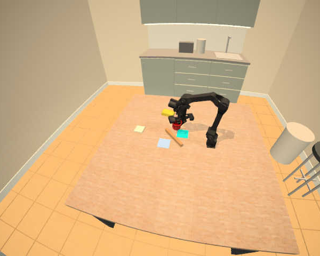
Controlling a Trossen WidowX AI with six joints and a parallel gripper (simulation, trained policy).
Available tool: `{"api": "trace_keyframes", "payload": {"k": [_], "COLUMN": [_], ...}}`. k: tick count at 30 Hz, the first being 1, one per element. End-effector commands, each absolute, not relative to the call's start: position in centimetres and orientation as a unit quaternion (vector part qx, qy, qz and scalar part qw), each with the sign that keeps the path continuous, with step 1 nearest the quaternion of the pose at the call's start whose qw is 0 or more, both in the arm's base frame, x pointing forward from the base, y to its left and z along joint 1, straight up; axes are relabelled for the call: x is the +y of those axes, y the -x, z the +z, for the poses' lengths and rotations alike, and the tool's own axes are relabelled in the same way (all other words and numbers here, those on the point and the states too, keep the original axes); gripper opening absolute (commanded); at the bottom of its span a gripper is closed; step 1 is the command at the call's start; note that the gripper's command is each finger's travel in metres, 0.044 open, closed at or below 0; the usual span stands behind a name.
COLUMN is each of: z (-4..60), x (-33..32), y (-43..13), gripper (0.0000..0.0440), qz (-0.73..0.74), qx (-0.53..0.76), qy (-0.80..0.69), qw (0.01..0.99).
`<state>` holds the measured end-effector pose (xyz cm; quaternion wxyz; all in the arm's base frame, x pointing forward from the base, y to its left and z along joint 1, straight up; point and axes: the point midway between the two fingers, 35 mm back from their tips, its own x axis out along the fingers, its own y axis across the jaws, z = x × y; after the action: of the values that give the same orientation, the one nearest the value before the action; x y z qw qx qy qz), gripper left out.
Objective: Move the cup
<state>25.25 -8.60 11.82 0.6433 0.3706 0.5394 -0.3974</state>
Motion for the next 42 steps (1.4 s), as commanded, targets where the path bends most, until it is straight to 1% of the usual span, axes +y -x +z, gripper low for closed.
{"api": "trace_keyframes", "payload": {"k": [1,16,22,25,26,29,30,38,42], "z": [10.8,7.0,5.8,5.9,6.0,6.4,6.5,7.4,7.8], "x": [-8.8,-8.6,-8.6,-8.9,-9.0,-9.3,-9.4,-9.3,-9.3], "y": [-24.5,-21.9,-20.6,-20.7,-20.8,-21.2,-21.3,-21.4,-21.3], "gripper": [0.0000,0.0003,0.0019,0.0053,0.0071,0.0148,0.0166,0.0185,0.0202], "qz": [-0.403,-0.417,-0.427,-0.426,-0.425,-0.423,-0.421,-0.406,-0.399], "qx": [0.536,0.537,0.539,0.529,0.524,0.508,0.503,0.479,0.470], "qy": [-0.373,-0.382,-0.383,-0.388,-0.390,-0.399,-0.403,-0.415,-0.419], "qw": [0.641,0.626,0.617,0.623,0.626,0.635,0.638,0.658,0.667]}}
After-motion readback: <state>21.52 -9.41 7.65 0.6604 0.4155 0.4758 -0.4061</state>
